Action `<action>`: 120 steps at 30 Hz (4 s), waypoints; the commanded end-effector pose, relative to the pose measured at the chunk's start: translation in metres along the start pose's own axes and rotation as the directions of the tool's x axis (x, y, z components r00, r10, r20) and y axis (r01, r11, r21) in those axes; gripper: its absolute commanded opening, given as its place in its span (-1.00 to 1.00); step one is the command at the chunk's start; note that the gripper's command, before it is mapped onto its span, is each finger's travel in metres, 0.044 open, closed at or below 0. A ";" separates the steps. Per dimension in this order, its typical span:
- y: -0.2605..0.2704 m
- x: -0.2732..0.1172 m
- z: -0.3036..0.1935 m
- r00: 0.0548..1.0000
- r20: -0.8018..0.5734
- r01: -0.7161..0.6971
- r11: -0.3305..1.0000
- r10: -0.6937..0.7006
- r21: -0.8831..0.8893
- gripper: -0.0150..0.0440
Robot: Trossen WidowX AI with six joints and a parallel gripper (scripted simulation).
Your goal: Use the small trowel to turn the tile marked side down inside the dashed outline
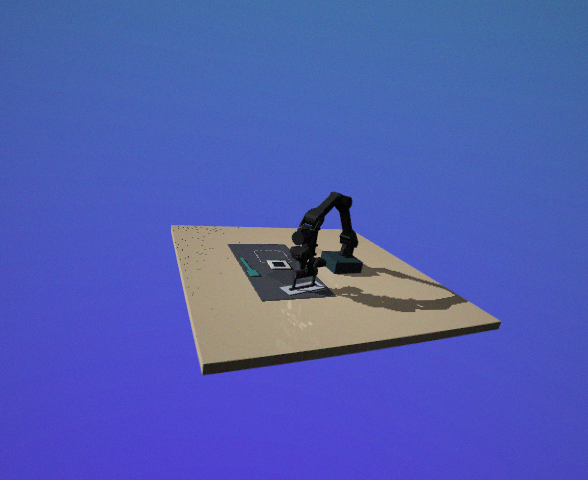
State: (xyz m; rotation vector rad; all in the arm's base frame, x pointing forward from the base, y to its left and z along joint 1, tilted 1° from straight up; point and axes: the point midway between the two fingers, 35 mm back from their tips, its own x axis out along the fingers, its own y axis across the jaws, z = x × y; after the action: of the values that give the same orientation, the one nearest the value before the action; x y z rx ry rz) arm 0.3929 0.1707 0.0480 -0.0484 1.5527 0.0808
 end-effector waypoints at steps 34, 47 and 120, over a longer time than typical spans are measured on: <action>-0.004 0.000 0.001 1.000 0.002 0.005 0.684 -0.010 0.730 -0.05; -0.004 0.000 0.001 1.000 0.002 0.002 0.371 -0.010 0.929 -0.05; 0.000 -0.010 0.000 1.000 0.002 0.002 0.387 -0.010 0.922 0.42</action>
State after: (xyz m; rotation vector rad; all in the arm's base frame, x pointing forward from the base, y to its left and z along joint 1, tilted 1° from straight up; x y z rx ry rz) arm 0.3937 0.1703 0.0640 0.8694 1.3856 -0.8352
